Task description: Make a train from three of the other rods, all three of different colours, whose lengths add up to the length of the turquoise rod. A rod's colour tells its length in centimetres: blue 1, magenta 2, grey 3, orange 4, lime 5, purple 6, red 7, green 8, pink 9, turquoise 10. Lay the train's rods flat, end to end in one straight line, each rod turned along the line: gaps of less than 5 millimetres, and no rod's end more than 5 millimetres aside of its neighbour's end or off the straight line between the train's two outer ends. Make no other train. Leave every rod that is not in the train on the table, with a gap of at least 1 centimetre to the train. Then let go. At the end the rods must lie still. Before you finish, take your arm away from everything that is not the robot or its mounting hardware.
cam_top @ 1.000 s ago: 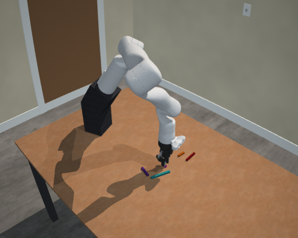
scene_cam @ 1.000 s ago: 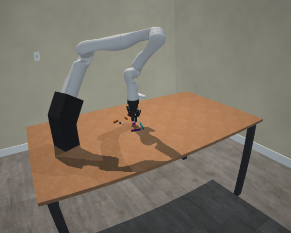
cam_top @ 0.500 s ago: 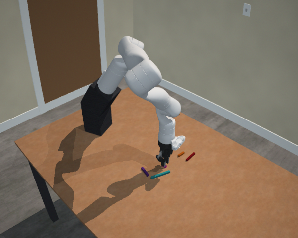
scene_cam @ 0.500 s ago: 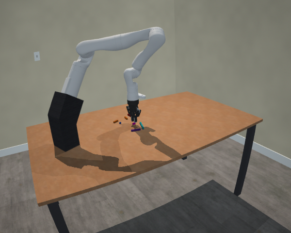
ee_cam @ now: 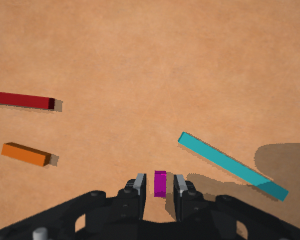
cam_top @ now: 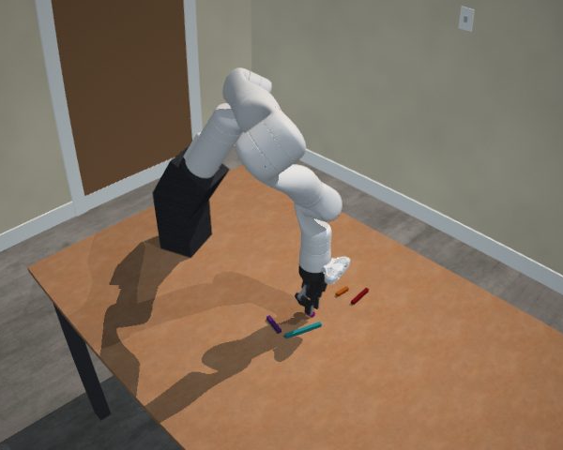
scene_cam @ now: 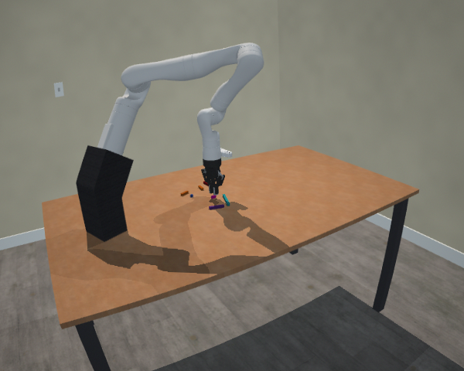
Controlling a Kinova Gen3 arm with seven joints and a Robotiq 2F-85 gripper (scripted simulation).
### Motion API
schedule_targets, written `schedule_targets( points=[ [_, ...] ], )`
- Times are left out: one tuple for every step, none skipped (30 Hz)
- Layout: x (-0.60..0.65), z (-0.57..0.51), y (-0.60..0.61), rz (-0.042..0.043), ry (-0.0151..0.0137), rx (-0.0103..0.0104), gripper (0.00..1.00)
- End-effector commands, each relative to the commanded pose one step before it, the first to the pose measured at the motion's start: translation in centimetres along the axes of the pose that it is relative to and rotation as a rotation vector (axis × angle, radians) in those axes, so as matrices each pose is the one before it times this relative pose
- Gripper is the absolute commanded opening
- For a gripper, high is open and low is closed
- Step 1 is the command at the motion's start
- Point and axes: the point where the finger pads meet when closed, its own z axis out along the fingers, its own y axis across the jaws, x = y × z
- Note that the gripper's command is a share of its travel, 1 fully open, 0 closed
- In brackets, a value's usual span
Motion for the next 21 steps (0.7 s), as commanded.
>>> schedule_targets(
  points=[
    [0.035, -0.023, 0.021, -0.00024, 0.00079, -0.00051, 0.24],
    [0.000, 0.017, 0.000, 0.00000, 0.00000, 0.00000, 0.24],
    [0.000, 0.027, 0.000, 0.00000, 0.00000, 0.00000, 0.24],
    [0.000, 0.037, 0.000, 0.00000, 0.00000, 0.00000, 0.24],
    [0.000, 0.047, 0.000, 0.00000, 0.00000, 0.00000, 0.24],
    [0.000, 0.058, 0.000, 0.00000, 0.00000, 0.00000, 0.24],
    [0.000, 0.068, 0.000, 0.00000, 0.00000, 0.00000, 0.24],
    [0.000, 0.077, 0.000, 0.00000, 0.00000, 0.00000, 0.24],
    [0.000, 0.085, 0.000, 0.00000, 0.00000, 0.00000, 0.24],
    [0.000, 0.000, 0.000, 0.00000, 0.00000, 0.00000, 0.24],
    [0.000, 0.000, 0.000, 0.00000, 0.00000, 0.00000, 0.24],
    [0.001, 0.093, 0.000, 0.00000, 0.00000, 0.00001, 0.24],
    [0.000, 0.098, 0.000, 0.00000, 0.00000, 0.00000, 0.24],
    [0.000, 0.102, 0.000, 0.00000, 0.00000, 0.00000, 0.24],
    [-0.001, 0.104, 0.000, 0.00000, -0.00001, -0.00001, 0.24],
    [0.001, 0.105, 0.000, 0.00000, 0.00000, 0.00001, 0.24],
    [0.000, 0.103, 0.000, 0.00000, 0.00000, 0.00000, 0.24],
    [0.000, 0.100, 0.000, 0.00000, 0.00000, 0.00000, 0.24],
    [-0.001, 0.094, 0.000, 0.00000, 0.00000, -0.00001, 0.24],
    [0.000, 0.088, 0.000, 0.00000, 0.00000, 0.00000, 0.24],
    [0.000, 0.080, 0.000, 0.00000, 0.00000, 0.00000, 0.24]
  ],
)
